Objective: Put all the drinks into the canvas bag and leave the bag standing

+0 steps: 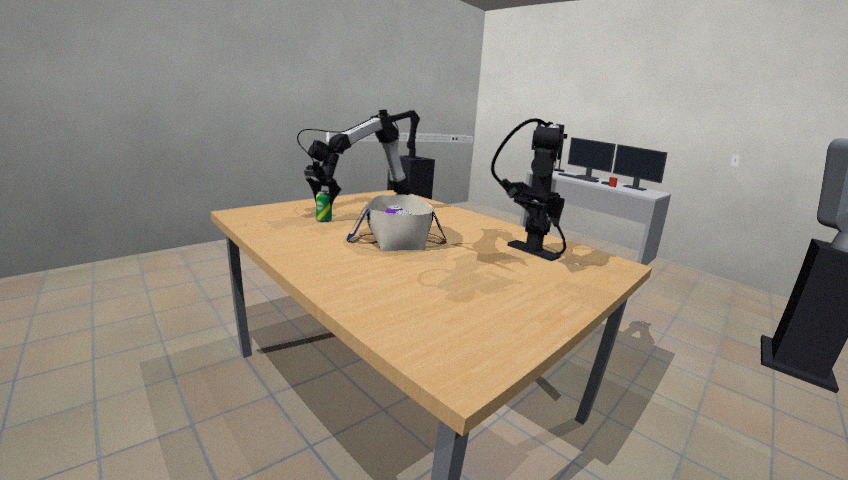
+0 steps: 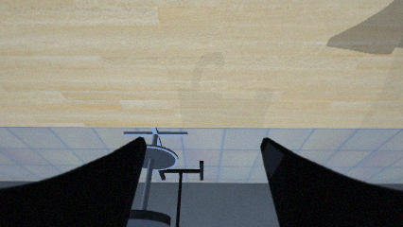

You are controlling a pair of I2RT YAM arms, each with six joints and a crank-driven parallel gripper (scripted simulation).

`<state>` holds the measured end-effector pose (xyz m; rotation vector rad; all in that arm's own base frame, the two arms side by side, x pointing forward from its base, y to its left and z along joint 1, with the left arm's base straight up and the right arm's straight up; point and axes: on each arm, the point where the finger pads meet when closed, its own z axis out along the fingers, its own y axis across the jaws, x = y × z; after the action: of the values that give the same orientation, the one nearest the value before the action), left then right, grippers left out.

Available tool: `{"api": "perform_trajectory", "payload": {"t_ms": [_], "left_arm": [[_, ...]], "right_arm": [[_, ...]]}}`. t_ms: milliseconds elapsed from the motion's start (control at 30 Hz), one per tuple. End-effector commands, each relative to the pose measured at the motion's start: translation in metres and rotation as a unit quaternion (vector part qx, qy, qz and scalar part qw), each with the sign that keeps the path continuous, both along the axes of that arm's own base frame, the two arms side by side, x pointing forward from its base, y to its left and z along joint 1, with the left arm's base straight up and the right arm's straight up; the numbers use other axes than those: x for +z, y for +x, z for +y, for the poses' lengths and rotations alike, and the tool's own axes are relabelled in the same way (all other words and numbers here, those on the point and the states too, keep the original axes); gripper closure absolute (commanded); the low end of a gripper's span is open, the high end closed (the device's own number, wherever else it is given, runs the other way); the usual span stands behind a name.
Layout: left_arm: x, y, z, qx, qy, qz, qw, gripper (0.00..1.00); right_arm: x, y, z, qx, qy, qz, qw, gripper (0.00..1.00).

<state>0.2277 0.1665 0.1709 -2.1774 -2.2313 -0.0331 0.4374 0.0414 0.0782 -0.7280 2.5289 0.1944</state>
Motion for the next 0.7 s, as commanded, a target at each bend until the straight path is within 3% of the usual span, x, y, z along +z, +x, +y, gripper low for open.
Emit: {"api": "perform_trajectory", "payload": {"t_ms": [0, 667], "left_arm": [[0.014, 0.0083, 0.0015, -0.002, 0.012, -0.02, 1.0, 0.09], [0.016, 0.0094, 0.0022, -0.002, 0.015, -0.023, 1.0, 0.09]], "right_arm": [[0.0294, 0.0204, -0.0033, 0.0, -0.002, -0.063, 0.998, 0.23], [0.0294, 0.0204, -0.0033, 0.0, -0.002, -0.063, 0.998, 0.26]]}}
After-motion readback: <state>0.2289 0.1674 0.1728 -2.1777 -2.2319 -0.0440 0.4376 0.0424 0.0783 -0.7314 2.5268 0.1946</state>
